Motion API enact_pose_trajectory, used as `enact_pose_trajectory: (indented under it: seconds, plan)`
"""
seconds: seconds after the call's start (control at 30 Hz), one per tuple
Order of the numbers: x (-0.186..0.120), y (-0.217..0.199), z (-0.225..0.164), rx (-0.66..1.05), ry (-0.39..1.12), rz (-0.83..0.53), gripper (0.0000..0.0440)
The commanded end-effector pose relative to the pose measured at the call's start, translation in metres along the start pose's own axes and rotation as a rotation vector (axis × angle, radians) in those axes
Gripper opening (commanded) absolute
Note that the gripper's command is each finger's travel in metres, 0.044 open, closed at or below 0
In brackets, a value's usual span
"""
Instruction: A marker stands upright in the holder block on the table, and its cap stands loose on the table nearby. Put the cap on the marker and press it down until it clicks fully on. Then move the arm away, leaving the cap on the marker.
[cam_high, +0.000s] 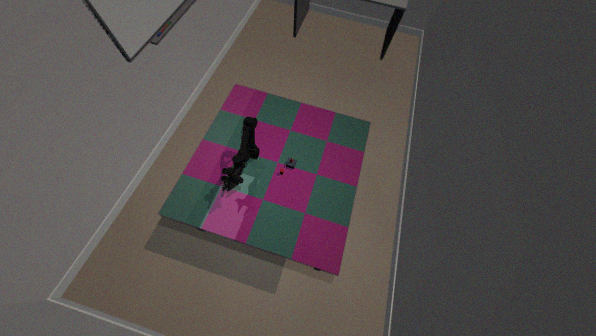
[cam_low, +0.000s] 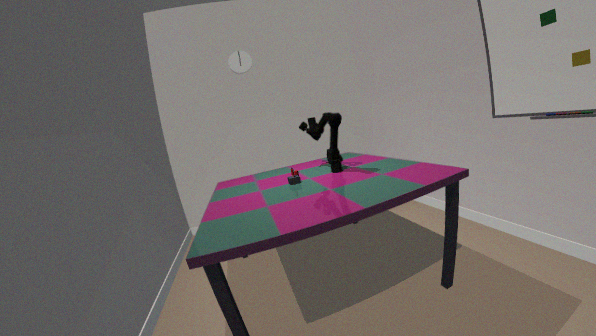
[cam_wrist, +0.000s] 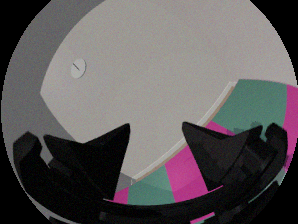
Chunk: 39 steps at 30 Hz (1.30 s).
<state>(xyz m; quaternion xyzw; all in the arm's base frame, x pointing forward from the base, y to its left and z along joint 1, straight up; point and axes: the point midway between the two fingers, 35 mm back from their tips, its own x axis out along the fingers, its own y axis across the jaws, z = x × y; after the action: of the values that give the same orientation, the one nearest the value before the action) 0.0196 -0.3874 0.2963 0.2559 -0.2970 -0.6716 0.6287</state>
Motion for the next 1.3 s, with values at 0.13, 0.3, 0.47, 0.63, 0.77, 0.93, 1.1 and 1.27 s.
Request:
enact_pose_trajectory:
  seconds: [0.13, 0.3, 0.47, 0.63, 0.77, 0.93, 1.1, 1.27]
  plan:
    - [0.002, 0.008, -0.015, 0.023, 0.07, -0.012, 0.0307]
    - [0.003, 0.013, -0.027, 0.035, 0.12, -0.026, 0.0309]
    - [0.003, 0.018, -0.039, 0.048, 0.17, -0.04, 0.0309]
    - [0.002, 0.022, -0.051, 0.059, 0.218, -0.056, 0.031]
    - [0.0, 0.026, -0.061, 0.068, 0.256, -0.07, 0.031]
    - [-0.001, 0.03, -0.072, 0.08, 0.303, -0.088, 0.0311]
    - [-0.004, 0.034, -0.084, 0.09, 0.349, -0.107, 0.0311]
    - [-0.007, 0.037, -0.096, 0.1, 0.393, -0.128, 0.0312]
